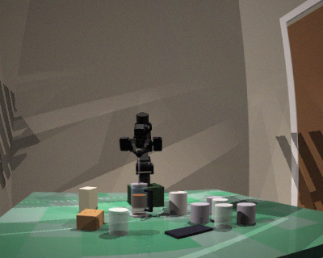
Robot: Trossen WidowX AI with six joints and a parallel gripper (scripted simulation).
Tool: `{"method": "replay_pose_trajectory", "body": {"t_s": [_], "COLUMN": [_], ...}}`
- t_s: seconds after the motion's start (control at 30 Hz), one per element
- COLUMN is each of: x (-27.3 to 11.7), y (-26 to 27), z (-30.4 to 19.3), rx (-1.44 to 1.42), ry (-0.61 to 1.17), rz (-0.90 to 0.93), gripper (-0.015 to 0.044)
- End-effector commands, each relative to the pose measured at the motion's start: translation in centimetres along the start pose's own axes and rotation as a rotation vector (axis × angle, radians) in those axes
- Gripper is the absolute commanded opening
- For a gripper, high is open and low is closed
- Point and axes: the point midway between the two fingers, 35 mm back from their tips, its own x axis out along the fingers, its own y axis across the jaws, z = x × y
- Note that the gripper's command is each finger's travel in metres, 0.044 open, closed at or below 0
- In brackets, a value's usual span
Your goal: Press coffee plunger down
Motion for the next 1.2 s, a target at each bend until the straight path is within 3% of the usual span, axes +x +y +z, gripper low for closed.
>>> {"method": "replay_pose_trajectory", "body": {"t_s": [0.0,1.17], "x": [0.4,4.3], "y": [0.0,0.0], "z": [-0.6,-5.0], "rx": [-0.005,-0.005], "ry": [0.005,0.004], "rz": [0.001,0.001], "gripper": [0.012,0.012]}}
